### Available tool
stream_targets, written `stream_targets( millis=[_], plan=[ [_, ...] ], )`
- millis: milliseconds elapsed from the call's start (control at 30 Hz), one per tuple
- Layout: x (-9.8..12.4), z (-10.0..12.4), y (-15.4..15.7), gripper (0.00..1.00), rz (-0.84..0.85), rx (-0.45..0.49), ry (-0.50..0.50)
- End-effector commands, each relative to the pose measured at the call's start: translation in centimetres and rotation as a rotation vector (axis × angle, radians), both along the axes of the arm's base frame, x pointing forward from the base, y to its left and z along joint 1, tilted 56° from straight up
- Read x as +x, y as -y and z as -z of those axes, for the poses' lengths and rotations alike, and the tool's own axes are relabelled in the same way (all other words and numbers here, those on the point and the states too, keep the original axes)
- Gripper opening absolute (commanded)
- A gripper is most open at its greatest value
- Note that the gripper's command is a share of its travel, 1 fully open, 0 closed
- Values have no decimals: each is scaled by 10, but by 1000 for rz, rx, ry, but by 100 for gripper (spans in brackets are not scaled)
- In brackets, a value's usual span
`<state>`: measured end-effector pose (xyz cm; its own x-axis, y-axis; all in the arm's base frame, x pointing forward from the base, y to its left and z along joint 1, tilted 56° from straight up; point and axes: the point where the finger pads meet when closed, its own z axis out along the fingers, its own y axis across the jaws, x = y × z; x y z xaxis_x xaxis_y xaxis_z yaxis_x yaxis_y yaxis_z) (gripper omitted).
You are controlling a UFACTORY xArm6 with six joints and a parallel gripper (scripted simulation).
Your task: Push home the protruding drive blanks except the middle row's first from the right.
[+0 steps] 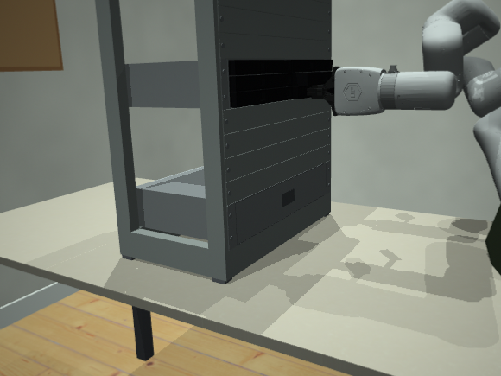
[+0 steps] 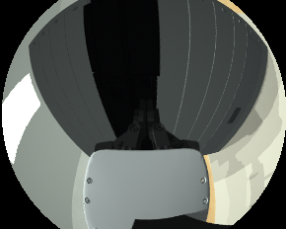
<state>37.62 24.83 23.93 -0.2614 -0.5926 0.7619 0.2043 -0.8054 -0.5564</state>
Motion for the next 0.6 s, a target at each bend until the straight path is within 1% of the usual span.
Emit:
stream_targets(
  millis=[0,567],
  plan=[
    [1,-1,-1,0,-1,2,1],
    [4,-2,-1,0,-1,2,1]
  ],
)
